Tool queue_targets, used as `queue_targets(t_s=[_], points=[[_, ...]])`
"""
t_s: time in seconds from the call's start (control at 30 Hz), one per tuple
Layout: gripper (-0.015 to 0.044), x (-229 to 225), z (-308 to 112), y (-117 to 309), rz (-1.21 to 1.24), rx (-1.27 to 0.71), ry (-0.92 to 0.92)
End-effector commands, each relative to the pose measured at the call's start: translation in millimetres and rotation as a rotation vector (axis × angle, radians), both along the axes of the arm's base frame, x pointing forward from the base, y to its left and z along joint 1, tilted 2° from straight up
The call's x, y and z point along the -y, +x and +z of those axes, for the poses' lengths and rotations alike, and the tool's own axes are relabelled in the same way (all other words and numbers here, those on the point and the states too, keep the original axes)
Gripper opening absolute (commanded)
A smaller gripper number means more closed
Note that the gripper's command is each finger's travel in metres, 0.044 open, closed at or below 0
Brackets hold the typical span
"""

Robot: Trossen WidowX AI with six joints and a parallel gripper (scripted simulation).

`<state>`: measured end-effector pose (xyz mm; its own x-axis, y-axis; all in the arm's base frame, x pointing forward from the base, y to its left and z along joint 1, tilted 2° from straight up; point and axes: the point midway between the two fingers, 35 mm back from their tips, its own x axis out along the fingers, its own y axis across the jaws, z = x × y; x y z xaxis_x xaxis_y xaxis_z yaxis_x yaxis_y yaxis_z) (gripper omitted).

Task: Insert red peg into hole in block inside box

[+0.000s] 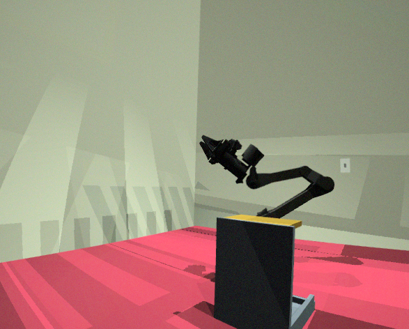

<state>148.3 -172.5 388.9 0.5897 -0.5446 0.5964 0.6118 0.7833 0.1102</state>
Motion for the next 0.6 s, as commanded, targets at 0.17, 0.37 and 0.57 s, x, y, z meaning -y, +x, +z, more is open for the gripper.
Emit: queue_targets(t_s=[0.17, 0.37, 0.57], points=[[0.044, 2.2, -10.6, 12.3, -0.042, -0.096, -0.02], [0.044, 3.0, -25.9, 29.1, -0.09, -0.233, -0.059], [0.044, 1.3, -42.4, 46.1, -0.128, -0.38, -0.111]])
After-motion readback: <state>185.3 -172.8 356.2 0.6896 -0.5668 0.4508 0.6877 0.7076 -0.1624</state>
